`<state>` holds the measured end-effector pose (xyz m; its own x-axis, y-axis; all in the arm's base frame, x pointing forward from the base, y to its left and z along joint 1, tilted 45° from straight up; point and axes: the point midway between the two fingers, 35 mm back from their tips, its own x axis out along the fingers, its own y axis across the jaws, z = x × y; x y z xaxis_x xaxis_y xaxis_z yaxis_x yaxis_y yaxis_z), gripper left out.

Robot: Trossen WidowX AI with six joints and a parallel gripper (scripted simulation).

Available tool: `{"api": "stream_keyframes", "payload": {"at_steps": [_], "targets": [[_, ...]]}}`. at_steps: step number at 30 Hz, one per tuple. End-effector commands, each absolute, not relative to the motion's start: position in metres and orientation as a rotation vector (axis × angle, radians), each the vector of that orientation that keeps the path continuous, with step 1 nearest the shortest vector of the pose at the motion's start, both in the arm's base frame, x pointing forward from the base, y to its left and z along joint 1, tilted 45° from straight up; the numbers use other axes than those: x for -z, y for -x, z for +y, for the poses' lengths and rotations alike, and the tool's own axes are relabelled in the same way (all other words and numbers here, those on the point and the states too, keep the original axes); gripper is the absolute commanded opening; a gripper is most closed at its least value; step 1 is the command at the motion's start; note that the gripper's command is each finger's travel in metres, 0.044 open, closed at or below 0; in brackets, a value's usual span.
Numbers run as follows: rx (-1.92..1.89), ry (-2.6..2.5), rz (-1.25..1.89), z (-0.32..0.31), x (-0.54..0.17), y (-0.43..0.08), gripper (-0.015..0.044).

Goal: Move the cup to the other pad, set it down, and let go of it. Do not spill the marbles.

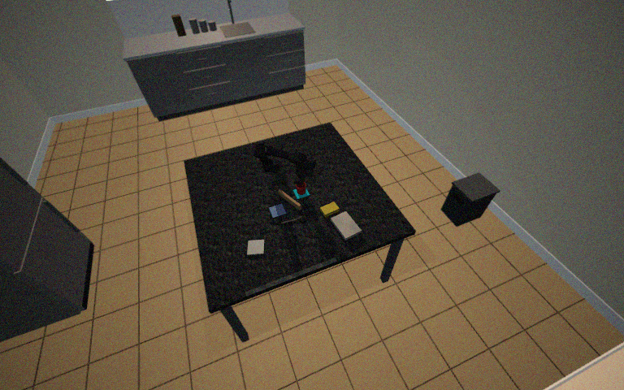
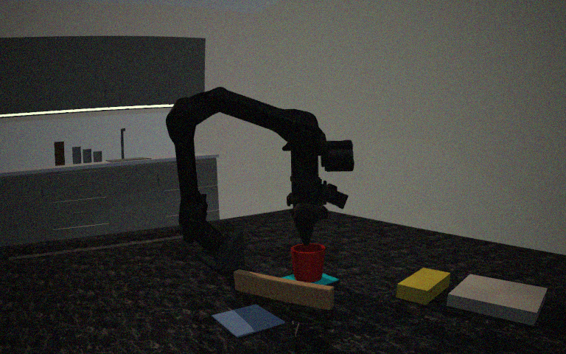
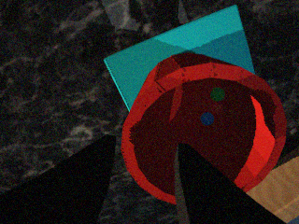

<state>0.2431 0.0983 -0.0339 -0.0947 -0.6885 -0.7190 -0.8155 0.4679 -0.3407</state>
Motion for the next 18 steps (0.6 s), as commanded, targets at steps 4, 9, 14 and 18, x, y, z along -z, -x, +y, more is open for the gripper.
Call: {"api": "stream_keyframes", "payload": {"at_steps": [4, 9, 14, 18], "targets": [[-0.184, 1.262, 1.823, 0.1074, 0.0249, -0.2445, 0.0128], [-0.183, 1.263, 1.823, 0.1090, 0.0199, -0.2437, 0.0128], [-0.181, 1.273, 1.829, 0.1056, 0.0222, -0.2428, 0.0206], [-0.181, 1.273, 1.829, 0.1056, 0.0222, -0.2428, 0.0312]]}}
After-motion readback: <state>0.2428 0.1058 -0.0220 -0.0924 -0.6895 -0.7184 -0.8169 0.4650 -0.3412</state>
